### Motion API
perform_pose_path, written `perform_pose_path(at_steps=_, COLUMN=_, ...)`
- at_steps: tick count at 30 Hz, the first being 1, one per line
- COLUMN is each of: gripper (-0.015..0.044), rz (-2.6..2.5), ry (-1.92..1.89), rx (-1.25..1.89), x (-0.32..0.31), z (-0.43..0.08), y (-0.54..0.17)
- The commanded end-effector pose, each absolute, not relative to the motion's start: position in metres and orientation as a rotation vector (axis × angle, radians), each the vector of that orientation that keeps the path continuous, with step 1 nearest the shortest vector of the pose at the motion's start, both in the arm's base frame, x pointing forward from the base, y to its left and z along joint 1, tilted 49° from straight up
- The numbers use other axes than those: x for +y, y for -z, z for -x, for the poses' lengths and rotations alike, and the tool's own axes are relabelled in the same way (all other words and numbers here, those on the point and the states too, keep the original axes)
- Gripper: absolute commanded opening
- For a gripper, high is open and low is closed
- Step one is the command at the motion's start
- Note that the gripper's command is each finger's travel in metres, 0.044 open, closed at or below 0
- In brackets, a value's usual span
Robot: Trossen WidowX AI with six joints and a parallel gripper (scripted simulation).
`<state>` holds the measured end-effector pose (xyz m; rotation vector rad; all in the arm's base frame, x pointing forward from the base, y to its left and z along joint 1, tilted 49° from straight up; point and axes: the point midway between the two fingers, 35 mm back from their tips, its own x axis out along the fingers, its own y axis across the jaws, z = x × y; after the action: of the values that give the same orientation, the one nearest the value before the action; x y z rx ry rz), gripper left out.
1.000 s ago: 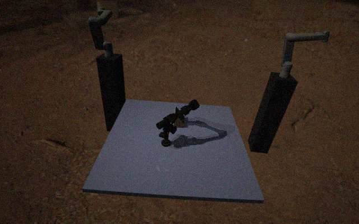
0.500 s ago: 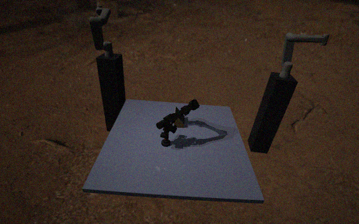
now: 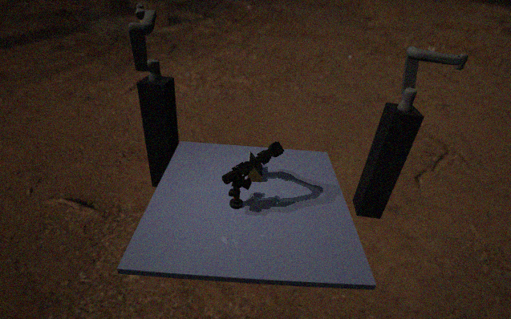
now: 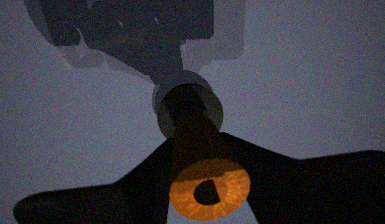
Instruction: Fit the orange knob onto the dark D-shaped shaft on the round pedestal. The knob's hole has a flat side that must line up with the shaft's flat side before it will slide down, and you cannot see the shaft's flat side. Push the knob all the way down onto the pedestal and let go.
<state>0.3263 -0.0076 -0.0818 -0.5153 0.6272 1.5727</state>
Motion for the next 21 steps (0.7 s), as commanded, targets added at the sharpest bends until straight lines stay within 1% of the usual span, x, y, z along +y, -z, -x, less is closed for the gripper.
perform_pose_path(at_steps=1, gripper=0.0, rz=0.521, ry=-1.57, rx=0.626, x=-0.0094, z=-0.3257, y=0.0823)
perform_pose_path(at_steps=21, gripper=0.0, rz=0.521, ry=-1.57, rx=0.626, x=-0.01, z=-0.3274, y=0.0796)
